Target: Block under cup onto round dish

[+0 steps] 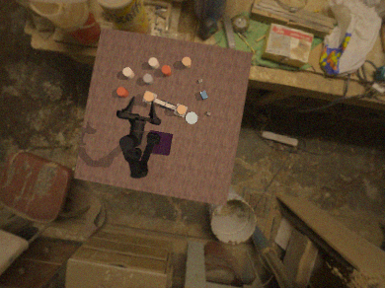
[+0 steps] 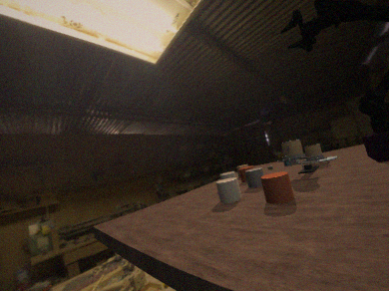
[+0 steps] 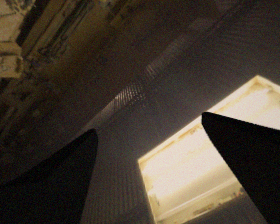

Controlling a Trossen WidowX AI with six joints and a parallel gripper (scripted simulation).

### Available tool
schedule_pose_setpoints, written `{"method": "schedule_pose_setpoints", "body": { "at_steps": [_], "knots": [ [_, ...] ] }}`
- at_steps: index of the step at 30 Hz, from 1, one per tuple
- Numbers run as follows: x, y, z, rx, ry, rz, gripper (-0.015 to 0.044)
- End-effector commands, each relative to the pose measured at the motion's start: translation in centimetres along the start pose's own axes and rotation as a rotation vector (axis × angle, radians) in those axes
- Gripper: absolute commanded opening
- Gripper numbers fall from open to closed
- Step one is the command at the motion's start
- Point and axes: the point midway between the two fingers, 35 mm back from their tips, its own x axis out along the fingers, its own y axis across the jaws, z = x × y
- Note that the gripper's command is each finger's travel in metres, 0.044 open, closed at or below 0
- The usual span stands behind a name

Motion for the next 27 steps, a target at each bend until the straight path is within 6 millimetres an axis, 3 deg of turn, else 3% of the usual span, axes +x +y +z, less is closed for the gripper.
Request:
{"method": "schedule_pose_setpoints", "body": {
  "at_steps": [1, 27],
  "knots": [
    [0.0, 0.0, 0.1, 0.005, -0.003, 0.000, 0.0426],
    [1.7, 4.4, 8.9, 0.791, -0.200, 0.221, 0.0440]
  ]
}}
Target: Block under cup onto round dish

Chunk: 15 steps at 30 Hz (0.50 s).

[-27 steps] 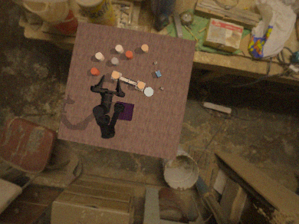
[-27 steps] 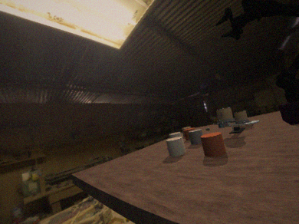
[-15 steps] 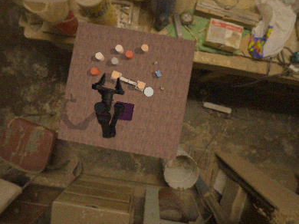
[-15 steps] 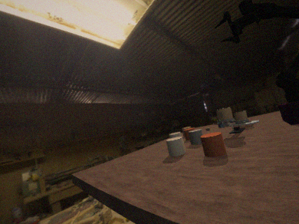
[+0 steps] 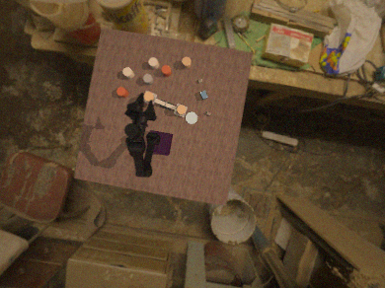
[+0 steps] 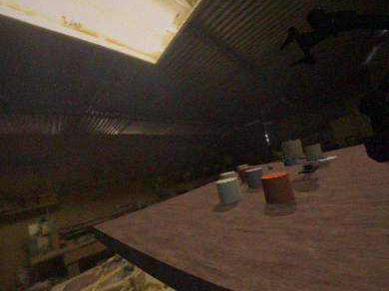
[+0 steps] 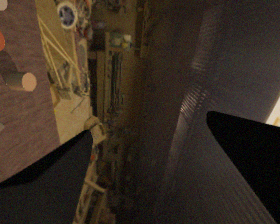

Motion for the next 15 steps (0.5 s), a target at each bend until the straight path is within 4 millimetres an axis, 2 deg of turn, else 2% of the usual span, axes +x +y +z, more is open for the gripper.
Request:
{"method": "schedule_pose_setpoints", "body": {
  "at_steps": [1, 15],
  "knots": [
    [0.5, 1.7, 0.6, 0.135, -0.008, 0.052, 0.0440],
    [1.6, 7.2, 2.8, 0.580, 0.009, 0.222, 0.0440]
  ]
}}
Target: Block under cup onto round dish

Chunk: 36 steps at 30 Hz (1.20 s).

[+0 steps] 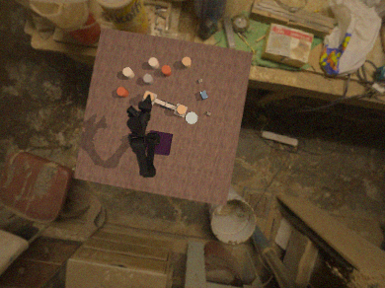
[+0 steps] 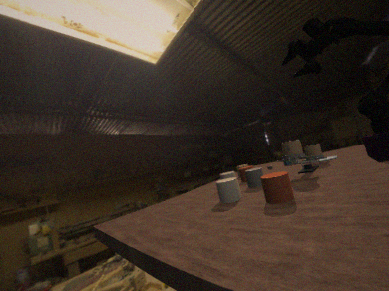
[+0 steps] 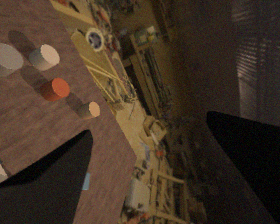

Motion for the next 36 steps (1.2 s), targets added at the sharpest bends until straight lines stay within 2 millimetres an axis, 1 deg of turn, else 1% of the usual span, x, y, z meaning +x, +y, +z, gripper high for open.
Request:
{"method": "schedule_pose_setpoints", "body": {
  "at_steps": [1, 10, 20, 28, 36],
  "knots": [
    [0.6, 1.9, -0.3, 0.134, 0.021, 0.049, 0.0440],
    [1.5, 5.7, -0.7, 0.417, 0.081, 0.139, 0.0440],
    [2.2, 10.1, -1.3, 0.727, 0.187, 0.211, 0.0440],
    [2.4, 13.6, -2.0, 0.966, 0.295, 0.237, 0.0440],
    [2.4, 17.1, -3.0, 1.203, 0.421, 0.225, 0.0440]
  ]
}}
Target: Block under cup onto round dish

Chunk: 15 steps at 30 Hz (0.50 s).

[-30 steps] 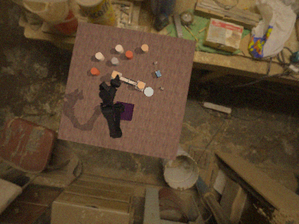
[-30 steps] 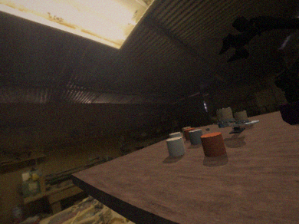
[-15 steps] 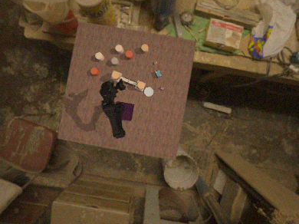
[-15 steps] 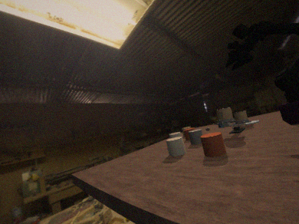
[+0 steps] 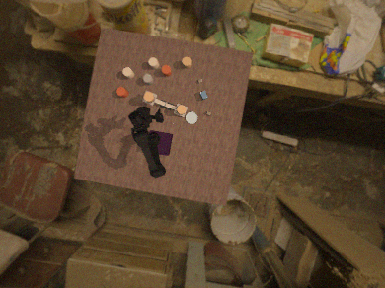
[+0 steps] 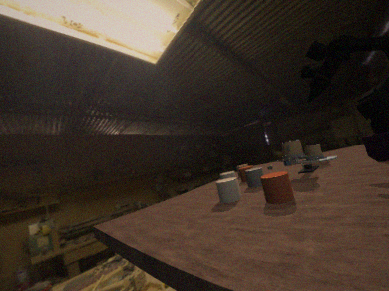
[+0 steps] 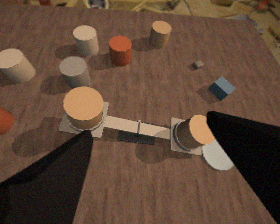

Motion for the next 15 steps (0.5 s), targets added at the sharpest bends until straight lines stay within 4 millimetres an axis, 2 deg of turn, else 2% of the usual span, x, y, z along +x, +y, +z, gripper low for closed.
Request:
{"method": "schedule_pose_setpoints", "body": {
  "at_steps": [1, 7, 15],
  "knots": [
    [0.8, 0.2, -1.8, 0.130, 0.043, -0.023, 0.0440],
    [1.6, 0.5, -4.0, 0.291, 0.085, -0.057, 0.0440],
    [1.8, 0.4, -3.9, 0.250, 0.106, -0.067, 0.0440]
  ]
}}
